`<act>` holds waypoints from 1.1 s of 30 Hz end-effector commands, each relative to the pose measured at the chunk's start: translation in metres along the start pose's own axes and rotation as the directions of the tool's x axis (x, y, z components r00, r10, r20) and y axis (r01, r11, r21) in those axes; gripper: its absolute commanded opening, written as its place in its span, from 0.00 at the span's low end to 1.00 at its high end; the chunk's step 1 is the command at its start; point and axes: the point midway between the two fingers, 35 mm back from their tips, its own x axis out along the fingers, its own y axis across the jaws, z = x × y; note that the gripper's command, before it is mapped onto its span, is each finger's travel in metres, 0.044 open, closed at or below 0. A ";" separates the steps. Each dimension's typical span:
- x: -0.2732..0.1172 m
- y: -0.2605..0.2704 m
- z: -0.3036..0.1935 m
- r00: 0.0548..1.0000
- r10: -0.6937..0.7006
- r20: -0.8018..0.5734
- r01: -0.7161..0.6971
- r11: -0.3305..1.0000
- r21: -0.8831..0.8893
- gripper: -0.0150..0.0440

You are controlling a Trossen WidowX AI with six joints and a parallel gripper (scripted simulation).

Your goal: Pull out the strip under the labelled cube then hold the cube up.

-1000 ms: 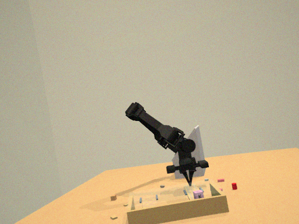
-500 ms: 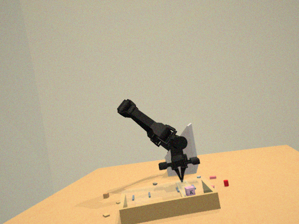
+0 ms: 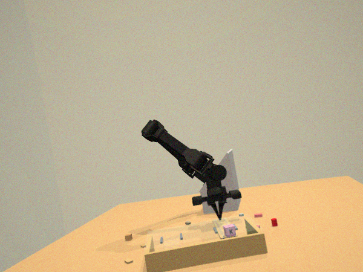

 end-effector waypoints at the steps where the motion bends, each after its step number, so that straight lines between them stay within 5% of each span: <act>1: 0.005 -0.001 -0.016 0.999 0.002 -0.036 -0.003 1.000 -0.004 0.25; 33: 0.005 -0.002 -0.046 0.999 0.002 -0.037 -0.003 1.000 -0.006 0.25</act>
